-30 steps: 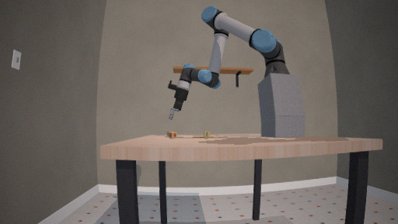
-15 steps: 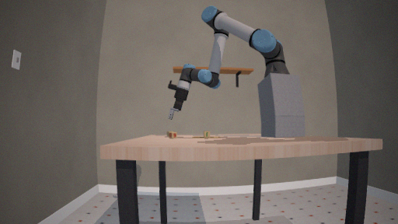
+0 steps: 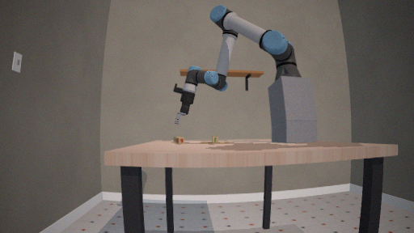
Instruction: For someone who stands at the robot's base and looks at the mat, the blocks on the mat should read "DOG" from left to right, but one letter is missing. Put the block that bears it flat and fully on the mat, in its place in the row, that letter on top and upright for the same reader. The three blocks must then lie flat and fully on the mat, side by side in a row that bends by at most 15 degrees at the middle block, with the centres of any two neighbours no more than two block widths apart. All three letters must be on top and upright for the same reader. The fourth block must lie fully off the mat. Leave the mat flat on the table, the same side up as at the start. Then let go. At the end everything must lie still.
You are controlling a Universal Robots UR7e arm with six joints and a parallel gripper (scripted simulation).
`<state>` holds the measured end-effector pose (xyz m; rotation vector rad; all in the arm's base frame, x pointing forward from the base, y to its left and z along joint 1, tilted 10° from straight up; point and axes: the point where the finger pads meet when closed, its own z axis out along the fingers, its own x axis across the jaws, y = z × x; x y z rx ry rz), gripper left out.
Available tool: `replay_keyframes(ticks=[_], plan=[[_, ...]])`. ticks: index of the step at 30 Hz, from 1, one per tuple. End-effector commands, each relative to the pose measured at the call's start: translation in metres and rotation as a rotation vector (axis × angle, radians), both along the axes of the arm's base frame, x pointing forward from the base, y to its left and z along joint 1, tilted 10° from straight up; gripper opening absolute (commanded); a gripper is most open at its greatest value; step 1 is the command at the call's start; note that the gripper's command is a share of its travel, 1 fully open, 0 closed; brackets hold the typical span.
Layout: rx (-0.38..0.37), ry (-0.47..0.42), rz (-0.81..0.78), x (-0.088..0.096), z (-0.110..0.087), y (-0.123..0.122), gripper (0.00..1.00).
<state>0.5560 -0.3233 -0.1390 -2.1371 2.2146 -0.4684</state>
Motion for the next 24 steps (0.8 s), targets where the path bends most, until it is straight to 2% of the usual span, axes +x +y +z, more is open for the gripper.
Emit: replay_keyframes(ticks=[1, 14, 24], plan=[[-0.016, 0.084, 0.109, 0.004, 0.007, 0.000, 1.00], [-0.027, 0.299, 0.398, 0.003, 0.031, 0.005, 1.00], [-0.026, 0.315, 0.421, 0.002, 0.034, 0.005, 1.00]])
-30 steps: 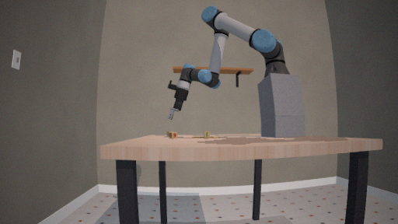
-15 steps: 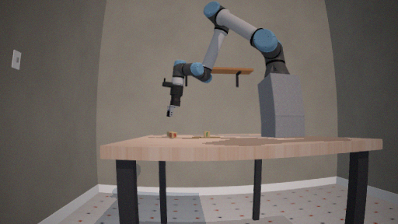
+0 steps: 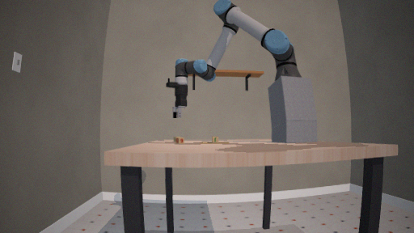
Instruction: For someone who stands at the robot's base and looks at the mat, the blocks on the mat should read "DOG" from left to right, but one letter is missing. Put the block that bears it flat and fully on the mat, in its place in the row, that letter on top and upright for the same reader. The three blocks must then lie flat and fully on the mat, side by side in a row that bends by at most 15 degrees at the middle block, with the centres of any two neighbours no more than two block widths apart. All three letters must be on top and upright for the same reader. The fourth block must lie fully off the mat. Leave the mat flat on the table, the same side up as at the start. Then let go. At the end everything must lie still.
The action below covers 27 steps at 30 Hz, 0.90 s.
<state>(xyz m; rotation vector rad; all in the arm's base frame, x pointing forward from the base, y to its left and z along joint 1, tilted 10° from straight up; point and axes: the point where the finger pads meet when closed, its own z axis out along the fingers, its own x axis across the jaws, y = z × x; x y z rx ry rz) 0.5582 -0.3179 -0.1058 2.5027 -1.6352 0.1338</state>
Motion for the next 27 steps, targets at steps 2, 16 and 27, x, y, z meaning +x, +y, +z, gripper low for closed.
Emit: replay_keyframes(ticks=[2, 16, 27], plan=[[0.000, 0.000, 0.001, 0.0000, 0.0004, -0.0001, 1.00], [0.000, 0.006, 0.033, 0.0004, -0.0006, 0.0001, 1.00], [0.001, 0.035, 0.200, 0.0021, -0.0058, 0.0012, 1.00]])
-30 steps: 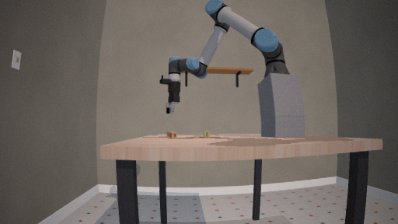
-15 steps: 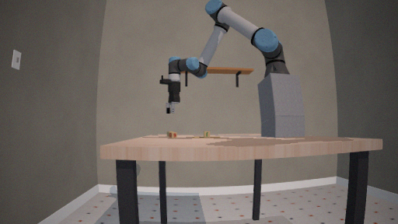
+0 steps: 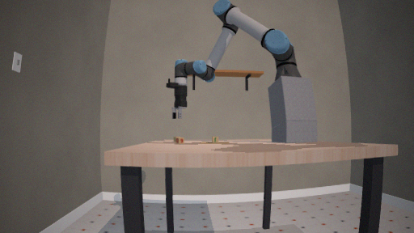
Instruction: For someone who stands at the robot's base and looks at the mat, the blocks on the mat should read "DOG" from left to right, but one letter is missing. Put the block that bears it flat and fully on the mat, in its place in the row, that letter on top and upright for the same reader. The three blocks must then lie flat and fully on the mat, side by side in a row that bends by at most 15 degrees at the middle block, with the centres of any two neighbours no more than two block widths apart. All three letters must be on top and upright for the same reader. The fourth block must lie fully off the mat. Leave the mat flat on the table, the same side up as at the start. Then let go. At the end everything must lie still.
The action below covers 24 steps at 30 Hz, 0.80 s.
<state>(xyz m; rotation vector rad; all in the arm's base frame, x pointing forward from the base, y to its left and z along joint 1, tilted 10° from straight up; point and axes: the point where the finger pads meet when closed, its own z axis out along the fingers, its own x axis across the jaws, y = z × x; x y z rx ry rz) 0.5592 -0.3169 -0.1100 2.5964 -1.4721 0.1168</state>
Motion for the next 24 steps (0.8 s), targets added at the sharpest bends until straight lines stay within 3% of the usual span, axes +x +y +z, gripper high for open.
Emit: replay_keyframes(ticks=[1, 24], plan=[[0.000, 0.017, 0.105, 0.001, -0.003, 0.000, 1.00], [0.005, 0.138, 0.794, 0.002, -0.024, 0.000, 1.00]])
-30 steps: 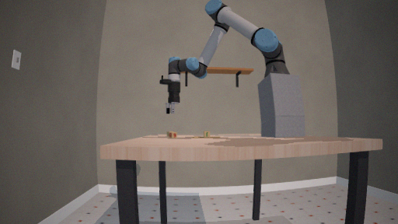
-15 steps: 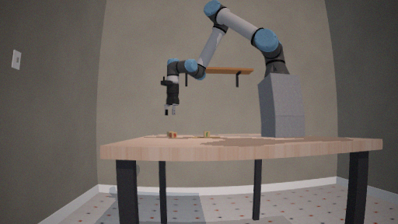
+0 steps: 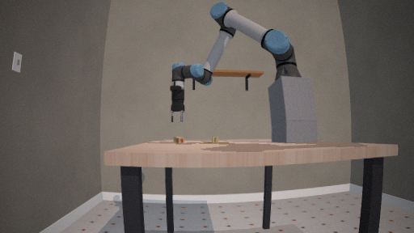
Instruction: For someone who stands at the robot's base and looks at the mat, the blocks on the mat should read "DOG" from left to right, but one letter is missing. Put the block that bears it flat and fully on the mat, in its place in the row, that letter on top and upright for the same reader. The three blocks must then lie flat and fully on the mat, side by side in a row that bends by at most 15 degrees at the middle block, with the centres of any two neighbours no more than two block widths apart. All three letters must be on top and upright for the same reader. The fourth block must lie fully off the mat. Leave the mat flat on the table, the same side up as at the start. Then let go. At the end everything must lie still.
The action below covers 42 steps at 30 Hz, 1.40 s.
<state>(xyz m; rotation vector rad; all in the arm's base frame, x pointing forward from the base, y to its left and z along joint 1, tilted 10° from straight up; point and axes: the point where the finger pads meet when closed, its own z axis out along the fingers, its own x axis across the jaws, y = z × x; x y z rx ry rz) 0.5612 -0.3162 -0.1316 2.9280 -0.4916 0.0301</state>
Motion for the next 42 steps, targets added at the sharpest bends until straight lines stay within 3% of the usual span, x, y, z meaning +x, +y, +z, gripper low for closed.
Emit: replay_keyframes(ticks=[1, 17, 28, 42], plan=[[0.000, 0.017, 0.106, 0.000, -0.002, -0.001, 1.00], [0.003, 0.102, 0.587, -0.002, -0.017, -0.007, 1.00], [0.004, 0.125, 0.719, -0.002, -0.021, -0.010, 1.00], [0.004, 0.128, 0.735, -0.002, -0.021, -0.011, 1.00]])
